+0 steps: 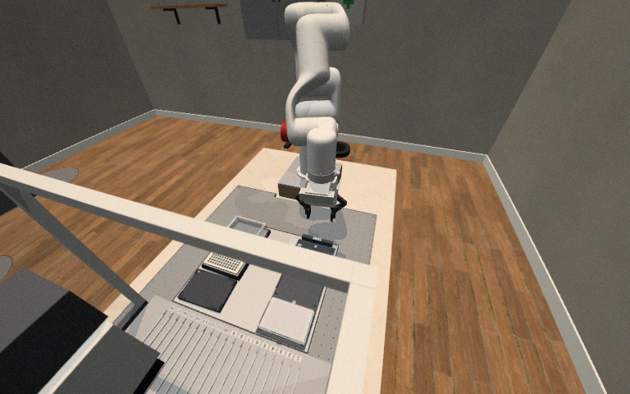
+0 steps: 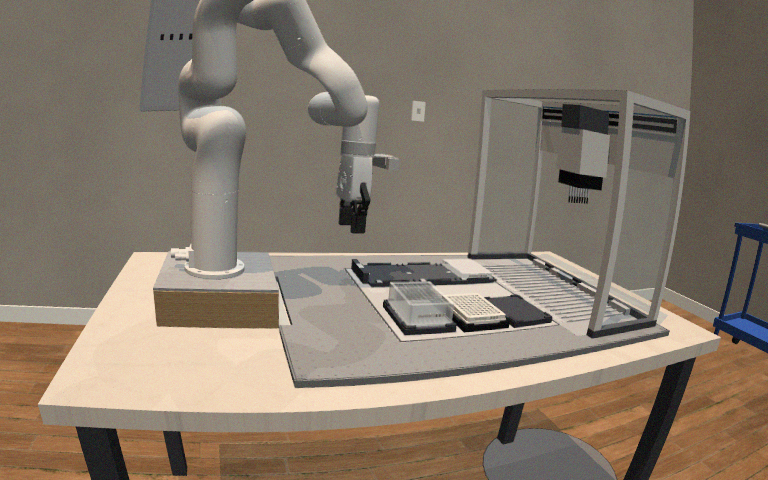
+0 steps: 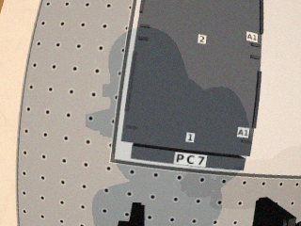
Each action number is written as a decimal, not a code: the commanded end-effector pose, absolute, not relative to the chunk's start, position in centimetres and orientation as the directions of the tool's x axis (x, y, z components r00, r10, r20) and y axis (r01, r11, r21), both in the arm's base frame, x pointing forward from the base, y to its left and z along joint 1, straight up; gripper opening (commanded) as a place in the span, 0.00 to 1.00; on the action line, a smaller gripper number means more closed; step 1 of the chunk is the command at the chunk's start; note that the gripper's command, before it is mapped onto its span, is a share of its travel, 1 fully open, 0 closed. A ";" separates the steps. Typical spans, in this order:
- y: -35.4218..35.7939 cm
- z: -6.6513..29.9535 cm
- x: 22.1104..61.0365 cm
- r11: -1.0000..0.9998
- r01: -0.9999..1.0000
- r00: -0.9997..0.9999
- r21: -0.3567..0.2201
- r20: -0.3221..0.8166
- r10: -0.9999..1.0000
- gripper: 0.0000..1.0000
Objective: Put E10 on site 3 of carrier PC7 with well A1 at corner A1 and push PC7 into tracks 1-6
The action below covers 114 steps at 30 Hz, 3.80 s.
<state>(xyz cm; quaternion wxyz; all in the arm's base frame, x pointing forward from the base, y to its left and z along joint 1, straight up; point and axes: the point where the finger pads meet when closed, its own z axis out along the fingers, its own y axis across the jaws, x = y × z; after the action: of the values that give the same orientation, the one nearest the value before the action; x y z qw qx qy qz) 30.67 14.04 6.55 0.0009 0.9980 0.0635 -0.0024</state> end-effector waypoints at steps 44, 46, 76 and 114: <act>13.9 2.5 30.5 -1.000 0.011 1.000 -0.002 0.005 0.011 0.81; 13.9 2.1 30.5 -1.000 0.011 1.000 -0.002 0.005 0.011 0.81; 13.9 -1.9 30.5 -1.000 0.011 1.000 -0.002 0.005 0.011 0.81; 13.9 -3.8 30.5 -1.000 0.011 1.000 -0.002 0.005 0.011 0.81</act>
<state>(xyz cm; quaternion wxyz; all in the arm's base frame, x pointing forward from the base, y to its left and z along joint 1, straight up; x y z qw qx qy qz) 30.42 13.83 -3.70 -0.0005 1.0000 0.0057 0.0012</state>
